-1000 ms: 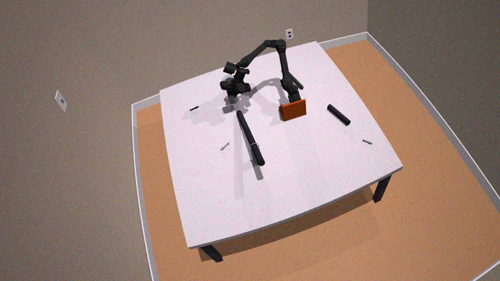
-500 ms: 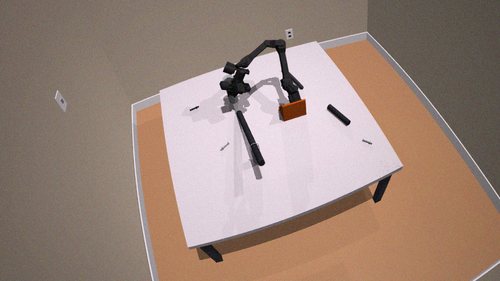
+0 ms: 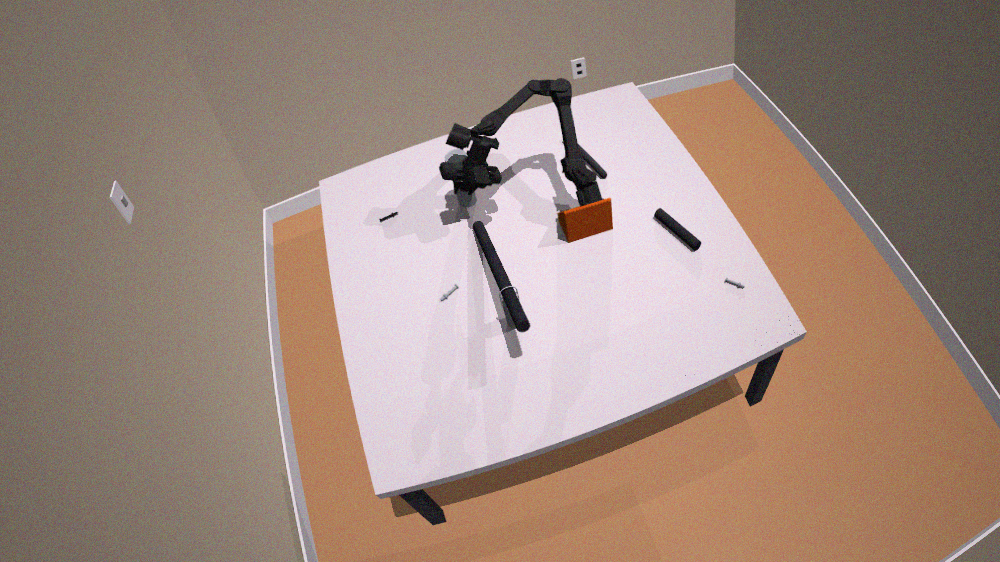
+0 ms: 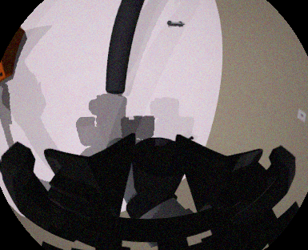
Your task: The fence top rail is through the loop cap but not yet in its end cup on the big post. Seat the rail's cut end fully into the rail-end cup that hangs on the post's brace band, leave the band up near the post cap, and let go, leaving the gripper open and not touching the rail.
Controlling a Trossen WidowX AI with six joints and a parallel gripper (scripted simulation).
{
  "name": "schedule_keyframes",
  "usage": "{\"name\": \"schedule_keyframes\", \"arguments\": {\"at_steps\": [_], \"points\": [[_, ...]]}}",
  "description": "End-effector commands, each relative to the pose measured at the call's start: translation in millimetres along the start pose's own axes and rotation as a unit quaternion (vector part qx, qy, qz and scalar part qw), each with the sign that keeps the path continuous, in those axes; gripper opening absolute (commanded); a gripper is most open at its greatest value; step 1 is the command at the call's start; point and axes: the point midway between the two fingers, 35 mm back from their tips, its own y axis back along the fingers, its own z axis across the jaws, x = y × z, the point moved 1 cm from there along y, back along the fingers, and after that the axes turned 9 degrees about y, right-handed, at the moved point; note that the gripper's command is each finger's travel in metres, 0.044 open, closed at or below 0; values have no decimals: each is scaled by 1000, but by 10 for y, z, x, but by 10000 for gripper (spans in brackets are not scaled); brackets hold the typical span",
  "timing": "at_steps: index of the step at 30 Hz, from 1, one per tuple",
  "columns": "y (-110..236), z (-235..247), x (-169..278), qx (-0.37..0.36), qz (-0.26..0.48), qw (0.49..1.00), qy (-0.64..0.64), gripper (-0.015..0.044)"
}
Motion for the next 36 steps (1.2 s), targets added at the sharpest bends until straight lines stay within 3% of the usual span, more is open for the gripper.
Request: {"name": "schedule_keyframes", "arguments": {"at_steps": [1, 6, 19, 27, 36], "points": [[18, -17, -22, -1, -1, 1000, 0, 315], [115, -101, -136, -2, -4, 1000, -1, 440], [316, -235, -373, 0, -8, 1000, 0, 440], [529, -441, -720, -14, -15, 970, -242, 440], [854, -629, -1137, -18, -1, 857, -516, 440]]}}
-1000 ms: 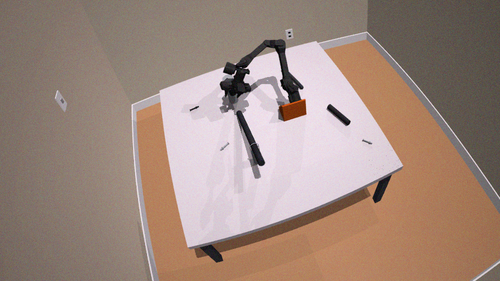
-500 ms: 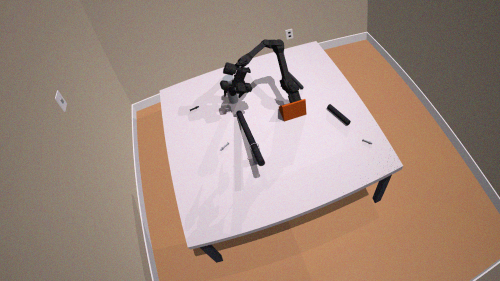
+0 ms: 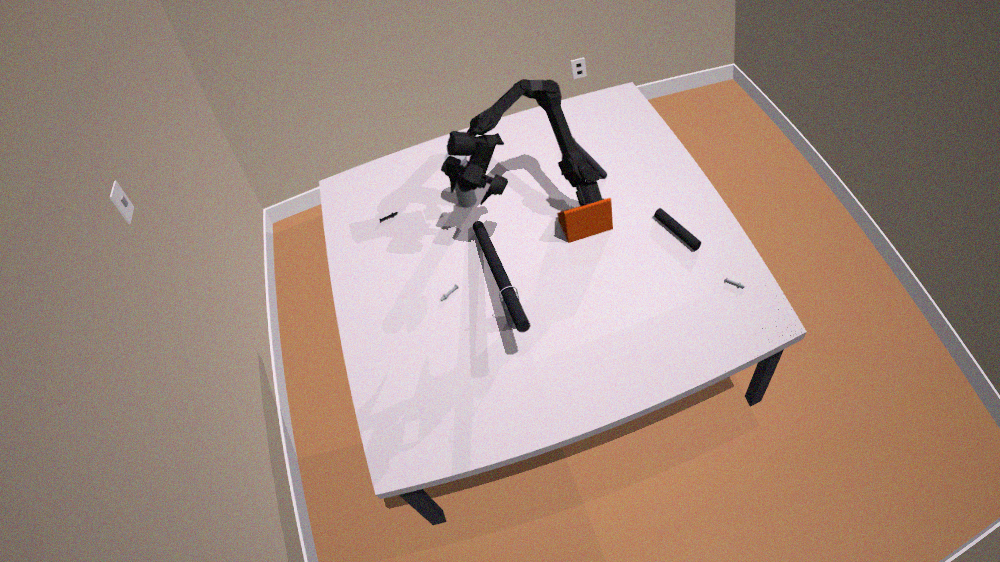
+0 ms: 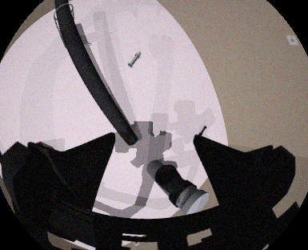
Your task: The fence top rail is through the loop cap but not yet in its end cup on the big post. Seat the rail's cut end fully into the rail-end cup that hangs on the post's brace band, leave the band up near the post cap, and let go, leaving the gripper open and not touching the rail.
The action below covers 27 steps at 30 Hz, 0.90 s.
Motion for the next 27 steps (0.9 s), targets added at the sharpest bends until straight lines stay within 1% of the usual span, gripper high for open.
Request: {"name": "schedule_keyframes", "arguments": {"at_steps": [1, 2, 7, 13, 27], "points": [[303, 42, -405, 11, 10, 962, -272, 440], [342, 56, -452, 13, 10, 953, -303, 440], [481, 113, -610, 23, 10, 920, -390, 440], [602, 163, -737, 36, 7, 869, -493, 440], [607, 165, -742, 36, 7, 867, -497, 440]]}}
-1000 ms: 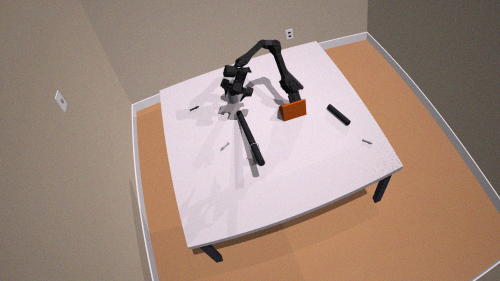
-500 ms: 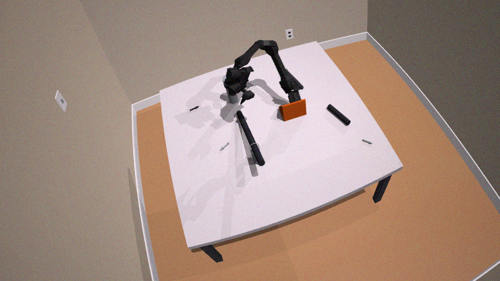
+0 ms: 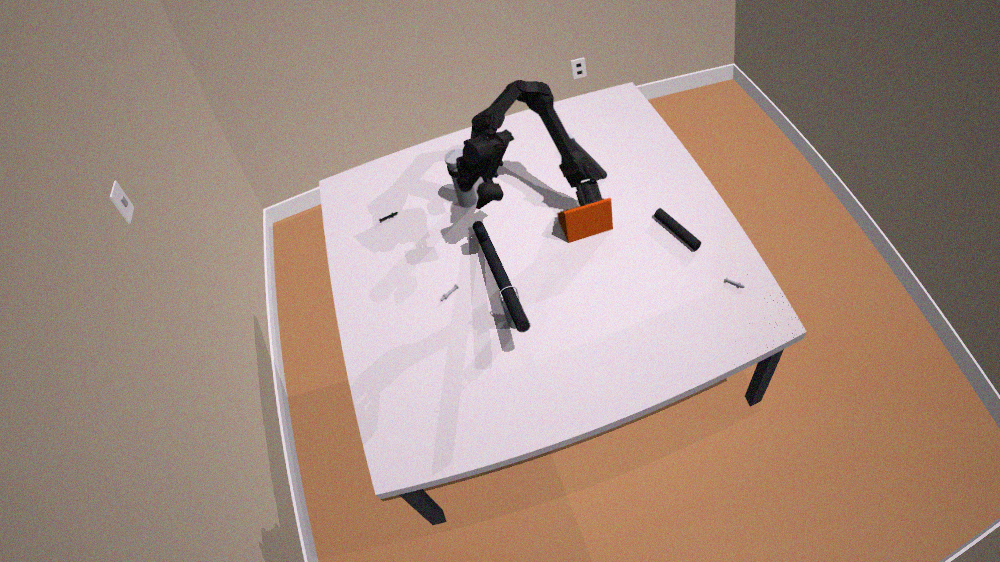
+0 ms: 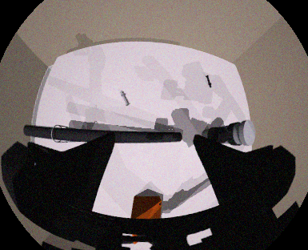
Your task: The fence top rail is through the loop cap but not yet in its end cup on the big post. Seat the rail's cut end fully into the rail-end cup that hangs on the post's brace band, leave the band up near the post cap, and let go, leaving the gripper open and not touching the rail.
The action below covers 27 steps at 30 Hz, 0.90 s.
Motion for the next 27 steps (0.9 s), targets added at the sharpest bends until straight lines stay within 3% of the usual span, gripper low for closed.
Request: {"name": "schedule_keyframes", "arguments": {"at_steps": [1, 6, 10, 15, 22, 27], "points": [[22, -2, -29, 4, -2, 1000, -24, 440], [-43, 7, -20, 3, 13, 998, -68, 440], [-274, 38, 22, 8, 65, 974, -217, 440], [-615, 80, 118, 45, 140, 887, -438, 440], [-1024, 128, 296, 138, 210, 697, -672, 440], [-1034, 129, 301, 141, 212, 691, -677, 440]]}}
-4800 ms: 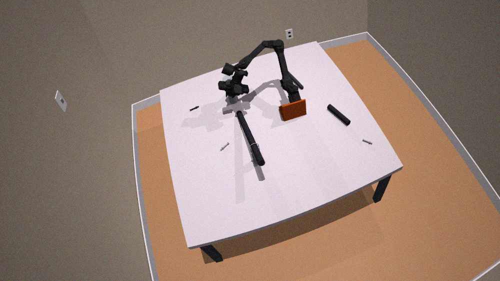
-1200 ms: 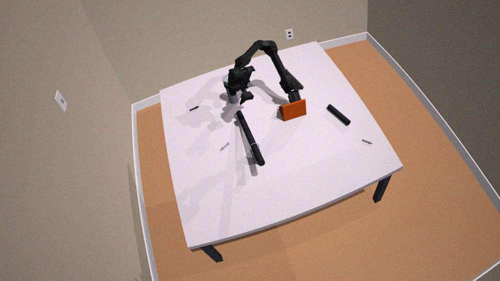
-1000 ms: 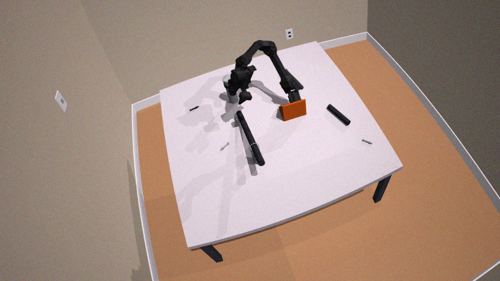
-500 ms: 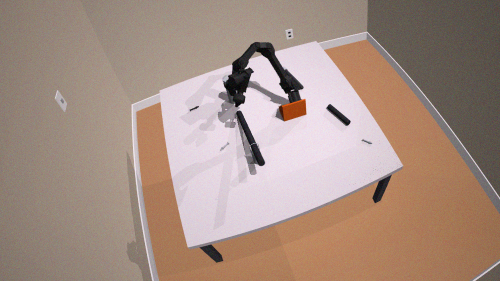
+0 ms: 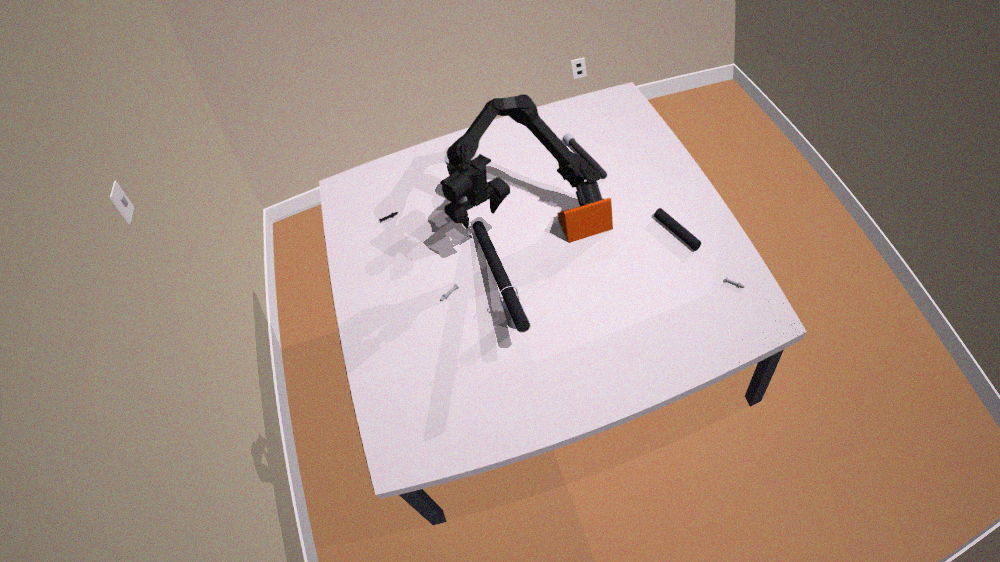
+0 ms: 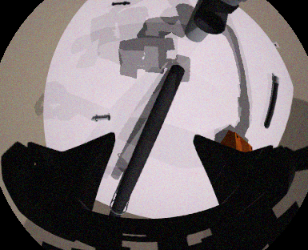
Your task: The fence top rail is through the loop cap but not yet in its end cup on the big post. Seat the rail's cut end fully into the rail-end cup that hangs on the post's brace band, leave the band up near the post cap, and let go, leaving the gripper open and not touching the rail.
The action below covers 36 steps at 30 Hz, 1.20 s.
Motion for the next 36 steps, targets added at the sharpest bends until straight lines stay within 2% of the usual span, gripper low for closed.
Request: {"name": "schedule_keyframes", "arguments": {"at_steps": [1, 11, 18, 36], "points": [[-244, 22, 4, 54, 32, 982, -177, 440], [-244, 22, 4, 54, 32, 982, -177, 440], [-591, -12, 30, 54, 31, 982, -178, 440], [-811, -28, 46, 54, 31, 982, -177, 440]]}}
